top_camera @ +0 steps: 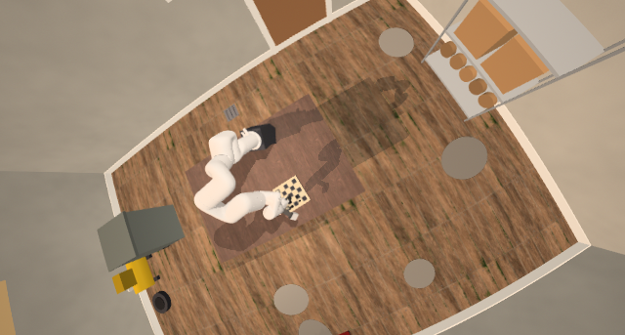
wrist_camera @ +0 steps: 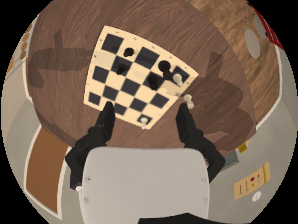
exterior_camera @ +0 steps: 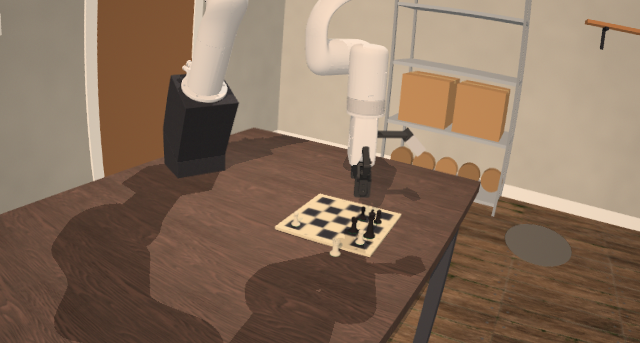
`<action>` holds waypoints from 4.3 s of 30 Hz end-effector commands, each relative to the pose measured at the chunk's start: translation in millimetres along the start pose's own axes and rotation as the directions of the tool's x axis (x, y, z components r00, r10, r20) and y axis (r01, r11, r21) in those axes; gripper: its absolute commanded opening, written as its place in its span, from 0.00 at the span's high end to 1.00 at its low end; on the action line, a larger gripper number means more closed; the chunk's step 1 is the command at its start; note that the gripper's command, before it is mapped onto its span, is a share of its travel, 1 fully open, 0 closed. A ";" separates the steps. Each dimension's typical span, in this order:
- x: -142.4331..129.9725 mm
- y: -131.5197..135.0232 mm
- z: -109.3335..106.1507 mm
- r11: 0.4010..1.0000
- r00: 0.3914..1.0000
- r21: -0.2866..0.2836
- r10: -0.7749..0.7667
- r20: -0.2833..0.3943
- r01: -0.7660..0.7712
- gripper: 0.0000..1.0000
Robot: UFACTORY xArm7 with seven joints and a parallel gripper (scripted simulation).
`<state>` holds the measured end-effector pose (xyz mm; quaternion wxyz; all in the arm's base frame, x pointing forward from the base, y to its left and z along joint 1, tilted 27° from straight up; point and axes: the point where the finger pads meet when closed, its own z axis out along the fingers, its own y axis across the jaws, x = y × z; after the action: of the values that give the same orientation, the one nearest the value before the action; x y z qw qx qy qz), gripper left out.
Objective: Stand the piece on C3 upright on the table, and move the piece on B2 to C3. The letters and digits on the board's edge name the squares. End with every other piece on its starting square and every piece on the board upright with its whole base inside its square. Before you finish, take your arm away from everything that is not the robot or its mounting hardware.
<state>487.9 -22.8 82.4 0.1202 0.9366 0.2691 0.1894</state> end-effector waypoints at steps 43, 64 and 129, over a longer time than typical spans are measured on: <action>22.2 -54.1 1.2 0.986 0.987 -0.043 0.162 0.021 -0.161 0.66; 22.0 -53.9 8.0 0.986 0.987 -0.043 0.162 0.021 -0.161 0.66; 20.4 -52.6 53.8 0.986 0.987 -0.043 0.162 0.021 -0.161 0.66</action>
<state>501.7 24.6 21.9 0.1272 0.9552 0.1866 0.1914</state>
